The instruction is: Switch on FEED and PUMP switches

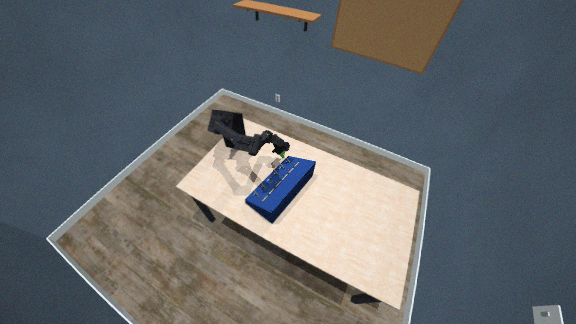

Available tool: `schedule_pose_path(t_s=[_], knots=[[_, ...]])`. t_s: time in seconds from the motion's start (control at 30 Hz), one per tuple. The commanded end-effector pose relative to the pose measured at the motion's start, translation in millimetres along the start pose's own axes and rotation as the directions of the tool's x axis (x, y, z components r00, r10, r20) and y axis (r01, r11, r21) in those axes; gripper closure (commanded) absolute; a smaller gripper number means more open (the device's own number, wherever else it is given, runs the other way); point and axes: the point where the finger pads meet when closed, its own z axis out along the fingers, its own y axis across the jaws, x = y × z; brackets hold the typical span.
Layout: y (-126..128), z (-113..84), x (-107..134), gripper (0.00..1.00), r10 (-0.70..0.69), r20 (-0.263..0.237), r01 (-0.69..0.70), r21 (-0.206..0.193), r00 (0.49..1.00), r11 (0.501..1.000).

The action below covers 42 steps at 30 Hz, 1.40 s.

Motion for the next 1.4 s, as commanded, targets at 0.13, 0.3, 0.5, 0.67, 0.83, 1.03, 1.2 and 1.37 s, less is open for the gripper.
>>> schedule_pose_path(t_s=[0.13, 0.3, 0.5, 0.67, 0.83, 1.03, 1.2, 1.37], knots=[[-4.0, 3.5, -2.3, 1.0, 0.009, 0.009, -0.009, 0.008, 1.0, 1.0], [-3.9, 2.8, 1.1, 1.0, 0.005, 0.005, -0.005, 0.007, 1.0, 1.0], [-3.6, 2.0, 3.5, 1.0, 0.001, 0.002, -0.001, 0.006, 1.0, 1.0], [-3.6, 1.9, 3.9, 1.0, 0.001, 0.002, -0.001, 0.006, 1.0, 1.0], [-3.6, 1.9, 3.9, 1.0, 0.001, 0.002, -0.001, 0.006, 1.0, 1.0], [-3.6, 1.9, 3.9, 1.0, 0.001, 0.002, -0.001, 0.006, 1.0, 1.0], [-3.6, 1.9, 3.9, 1.0, 0.001, 0.002, -0.001, 0.006, 1.0, 1.0], [-3.6, 1.9, 3.9, 1.0, 0.001, 0.002, -0.001, 0.006, 1.0, 1.0]])
